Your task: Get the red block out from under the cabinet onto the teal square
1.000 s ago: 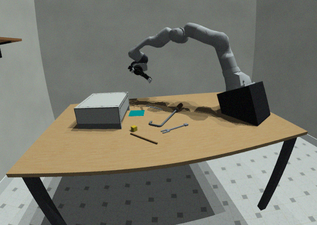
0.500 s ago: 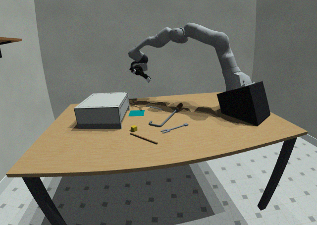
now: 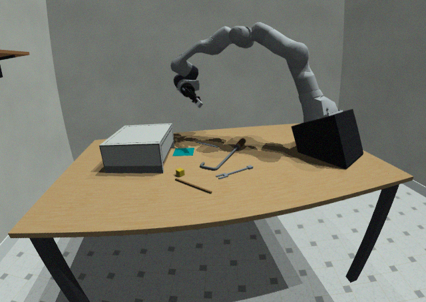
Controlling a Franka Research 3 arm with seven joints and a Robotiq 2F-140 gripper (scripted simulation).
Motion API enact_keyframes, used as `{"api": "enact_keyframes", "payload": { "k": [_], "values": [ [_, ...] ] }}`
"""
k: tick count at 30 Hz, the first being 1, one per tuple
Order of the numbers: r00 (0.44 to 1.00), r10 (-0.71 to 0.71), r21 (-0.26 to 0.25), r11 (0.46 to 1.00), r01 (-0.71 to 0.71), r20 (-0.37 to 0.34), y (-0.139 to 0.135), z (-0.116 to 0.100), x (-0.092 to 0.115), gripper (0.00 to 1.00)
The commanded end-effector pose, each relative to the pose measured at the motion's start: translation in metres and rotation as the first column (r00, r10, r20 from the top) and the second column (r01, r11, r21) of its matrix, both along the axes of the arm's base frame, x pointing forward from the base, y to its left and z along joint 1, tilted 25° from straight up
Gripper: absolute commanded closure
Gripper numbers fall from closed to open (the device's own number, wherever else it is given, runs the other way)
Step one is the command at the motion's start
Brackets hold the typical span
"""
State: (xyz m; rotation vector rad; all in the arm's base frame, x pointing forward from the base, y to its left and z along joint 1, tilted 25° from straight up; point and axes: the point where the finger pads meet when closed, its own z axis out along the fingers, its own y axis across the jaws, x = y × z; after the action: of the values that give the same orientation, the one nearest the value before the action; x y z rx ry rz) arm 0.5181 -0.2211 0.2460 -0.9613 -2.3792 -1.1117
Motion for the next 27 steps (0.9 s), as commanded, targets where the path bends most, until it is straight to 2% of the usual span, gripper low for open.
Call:
{"api": "enact_keyframes", "payload": {
  "k": [1, 3, 4, 5, 6, 8, 9, 11, 12, 15, 16, 17, 18, 19, 20, 22, 23, 25, 26, 27],
  "values": [
    [0.988, 0.107, -0.141, 0.986, -0.090, 0.116, -0.006, -0.017, -0.014, 1.00],
    [0.988, 0.107, -0.141, 0.986, -0.090, 0.116, -0.006, -0.017, -0.014, 1.00],
    [0.979, 0.158, -0.187, 0.973, -0.134, 0.125, -0.004, -0.021, -0.023, 1.00],
    [0.979, 0.158, -0.187, 0.973, -0.134, 0.125, -0.004, -0.021, -0.023, 1.00],
    [0.967, 0.217, -0.235, 0.955, -0.182, 0.132, -0.002, -0.025, -0.034, 1.00],
    [0.967, 0.217, -0.235, 0.955, -0.182, 0.132, -0.002, -0.025, -0.034, 1.00],
    [0.950, 0.281, -0.285, 0.930, -0.234, 0.136, 0.000, -0.030, -0.045, 1.00],
    [0.950, 0.281, -0.285, 0.930, -0.234, 0.136, 0.000, -0.030, -0.045, 1.00],
    [0.927, 0.350, -0.336, 0.896, -0.289, 0.136, 0.002, -0.034, -0.056, 1.00],
    [0.927, 0.350, -0.336, 0.896, -0.289, 0.136, 0.002, -0.034, -0.056, 1.00],
    [0.896, 0.424, -0.386, 0.855, -0.347, 0.133, 0.004, -0.039, -0.068, 1.00],
    [0.896, 0.424, -0.386, 0.855, -0.347, 0.133, 0.004, -0.039, -0.068, 1.00],
    [0.857, 0.500, -0.435, 0.804, -0.405, 0.125, 0.005, -0.043, -0.080, 1.00],
    [0.857, 0.500, -0.435, 0.804, -0.405, 0.125, 0.005, -0.043, -0.080, 1.00],
    [0.824, 0.556, -0.466, 0.761, -0.452, 0.108, 0.006, -0.046, -0.092, 1.00],
    [0.810, 0.576, -0.482, 0.744, -0.463, 0.112, 0.006, -0.046, -0.092, 1.00],
    [0.768, 0.634, -0.512, 0.691, -0.510, 0.092, 0.006, -0.050, -0.104, 1.00],
    [0.753, 0.652, -0.526, 0.674, -0.518, 0.094, 0.006, -0.050, -0.104, 1.00],
    [0.702, 0.708, -0.554, 0.614, -0.562, 0.072, 0.007, -0.053, -0.115, 1.00],
    [0.687, 0.723, -0.566, 0.596, -0.569, 0.072, 0.007, -0.053, -0.115, 1.00]
  ]
}}
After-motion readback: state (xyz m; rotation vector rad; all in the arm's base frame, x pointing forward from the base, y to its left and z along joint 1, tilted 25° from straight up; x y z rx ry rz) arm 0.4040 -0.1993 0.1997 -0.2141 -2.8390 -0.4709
